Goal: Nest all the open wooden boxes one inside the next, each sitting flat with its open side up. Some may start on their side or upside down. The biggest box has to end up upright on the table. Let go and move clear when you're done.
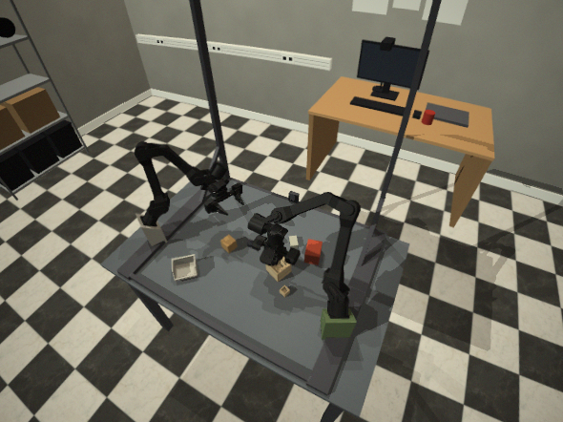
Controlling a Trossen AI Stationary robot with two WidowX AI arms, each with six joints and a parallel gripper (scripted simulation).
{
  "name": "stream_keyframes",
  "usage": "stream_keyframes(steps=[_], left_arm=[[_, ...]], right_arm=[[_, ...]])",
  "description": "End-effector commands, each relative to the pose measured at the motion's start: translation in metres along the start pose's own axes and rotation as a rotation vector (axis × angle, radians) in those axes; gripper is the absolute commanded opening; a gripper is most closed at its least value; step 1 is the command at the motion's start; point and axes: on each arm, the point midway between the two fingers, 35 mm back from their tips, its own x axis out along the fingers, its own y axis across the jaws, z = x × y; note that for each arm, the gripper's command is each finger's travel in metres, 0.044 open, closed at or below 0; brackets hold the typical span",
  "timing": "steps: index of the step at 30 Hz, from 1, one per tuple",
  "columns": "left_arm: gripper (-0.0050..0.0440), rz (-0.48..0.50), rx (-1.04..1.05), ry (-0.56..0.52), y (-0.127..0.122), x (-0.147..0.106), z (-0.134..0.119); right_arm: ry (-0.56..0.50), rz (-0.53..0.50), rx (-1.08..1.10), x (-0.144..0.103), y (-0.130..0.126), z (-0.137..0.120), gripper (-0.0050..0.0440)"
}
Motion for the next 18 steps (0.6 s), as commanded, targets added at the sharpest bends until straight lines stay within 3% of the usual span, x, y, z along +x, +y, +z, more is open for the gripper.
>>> stream_keyframes(steps=[1, 18], left_arm=[[-0.005, -0.018, 0.199, 0.009, -0.005, -0.016, -0.006], [-0.005, -0.022, 0.921, 0.003, -0.001, -0.043, -0.007]], right_arm=[[-0.01, 0.005, 0.011, -0.001, 0.002, 0.005, 0.04], [-0.01, 0.005, 0.011, -0.001, 0.002, 0.005, 0.04]])
